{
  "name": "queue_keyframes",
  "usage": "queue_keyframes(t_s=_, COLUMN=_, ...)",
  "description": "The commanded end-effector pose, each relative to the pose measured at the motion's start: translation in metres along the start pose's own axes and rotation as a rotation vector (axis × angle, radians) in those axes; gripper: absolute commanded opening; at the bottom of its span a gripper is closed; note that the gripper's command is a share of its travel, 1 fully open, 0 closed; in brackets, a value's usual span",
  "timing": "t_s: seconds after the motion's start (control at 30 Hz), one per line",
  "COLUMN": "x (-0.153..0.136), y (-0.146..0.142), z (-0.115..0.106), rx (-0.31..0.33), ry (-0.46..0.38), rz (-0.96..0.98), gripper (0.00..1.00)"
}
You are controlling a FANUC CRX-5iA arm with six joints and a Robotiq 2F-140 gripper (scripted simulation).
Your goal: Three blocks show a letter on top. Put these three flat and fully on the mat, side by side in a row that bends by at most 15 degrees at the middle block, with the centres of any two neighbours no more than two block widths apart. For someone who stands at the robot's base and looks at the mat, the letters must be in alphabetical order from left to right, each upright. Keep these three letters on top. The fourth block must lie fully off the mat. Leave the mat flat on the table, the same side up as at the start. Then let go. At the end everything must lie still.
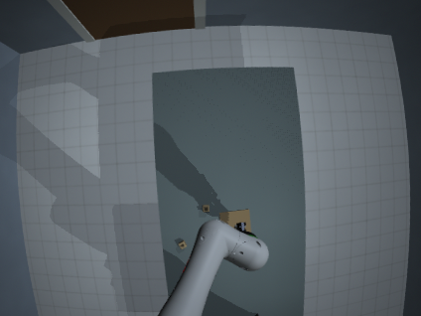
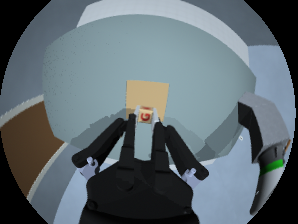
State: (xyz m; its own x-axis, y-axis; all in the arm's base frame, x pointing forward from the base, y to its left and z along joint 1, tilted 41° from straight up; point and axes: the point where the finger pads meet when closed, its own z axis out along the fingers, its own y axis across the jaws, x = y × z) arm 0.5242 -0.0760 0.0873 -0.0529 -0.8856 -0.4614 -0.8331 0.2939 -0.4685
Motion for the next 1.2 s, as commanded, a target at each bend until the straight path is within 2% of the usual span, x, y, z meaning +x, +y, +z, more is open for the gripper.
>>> queue_keyframes(t_s=0.0, x=0.0, y=0.0, z=0.012, rx=0.001, ry=0.0, rz=0.0, gripper=0.16)
queue_keyframes(t_s=0.07, x=0.0, y=0.0, z=0.012, rx=0.001, ry=0.0, rz=0.0, gripper=0.16)
queue_keyframes(t_s=0.57, x=0.001, y=0.0, z=0.077, rx=0.001, ry=0.0, rz=0.0, gripper=0.16)
queue_keyframes(t_s=0.83, x=0.001, y=0.0, z=0.086, rx=0.001, ry=0.0, rz=0.0, gripper=0.16)
queue_keyframes(t_s=1.17, x=0.001, y=0.0, z=0.087, rx=0.001, ry=0.0, rz=0.0, gripper=0.16)
